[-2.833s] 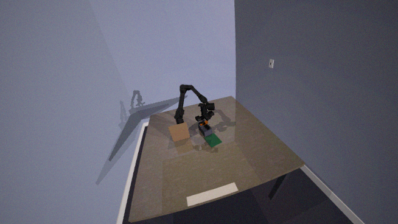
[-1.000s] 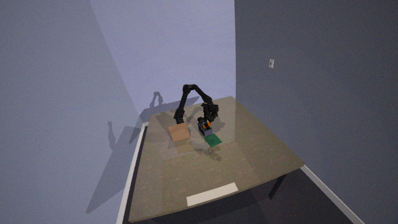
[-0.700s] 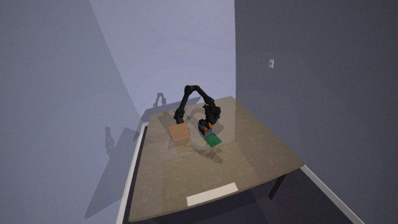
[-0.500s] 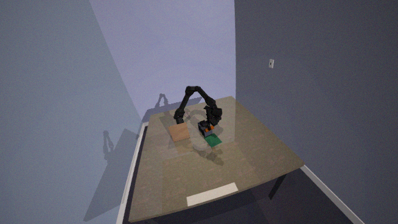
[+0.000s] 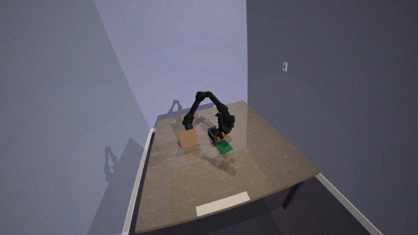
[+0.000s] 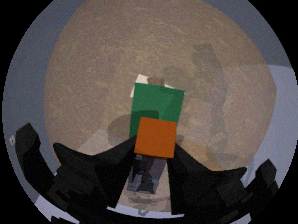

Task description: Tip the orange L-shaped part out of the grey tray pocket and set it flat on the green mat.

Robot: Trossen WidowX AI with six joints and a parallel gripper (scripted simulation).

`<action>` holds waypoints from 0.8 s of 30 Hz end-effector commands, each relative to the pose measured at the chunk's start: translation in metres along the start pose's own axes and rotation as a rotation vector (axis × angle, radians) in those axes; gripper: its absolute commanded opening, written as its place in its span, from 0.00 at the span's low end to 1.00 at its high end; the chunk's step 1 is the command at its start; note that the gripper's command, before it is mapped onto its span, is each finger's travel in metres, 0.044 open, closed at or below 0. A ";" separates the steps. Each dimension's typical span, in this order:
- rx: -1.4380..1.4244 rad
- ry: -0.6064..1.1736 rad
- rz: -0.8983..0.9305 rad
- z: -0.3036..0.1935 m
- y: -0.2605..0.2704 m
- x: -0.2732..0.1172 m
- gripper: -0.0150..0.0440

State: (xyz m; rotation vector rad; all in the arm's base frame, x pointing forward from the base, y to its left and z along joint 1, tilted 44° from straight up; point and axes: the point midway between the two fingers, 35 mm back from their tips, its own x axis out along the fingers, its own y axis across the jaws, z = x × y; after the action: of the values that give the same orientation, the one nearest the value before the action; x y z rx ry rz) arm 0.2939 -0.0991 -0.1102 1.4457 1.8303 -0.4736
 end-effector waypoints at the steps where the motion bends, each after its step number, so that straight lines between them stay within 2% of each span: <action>1: 0.004 0.005 -0.002 -0.001 0.000 0.007 0.25; 24: 0.004 0.006 -0.002 -0.002 0.000 0.045 0.25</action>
State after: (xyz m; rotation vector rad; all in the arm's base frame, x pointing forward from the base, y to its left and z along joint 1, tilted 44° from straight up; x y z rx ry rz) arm 0.2912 -0.0735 -0.1389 1.4430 1.8300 -0.4732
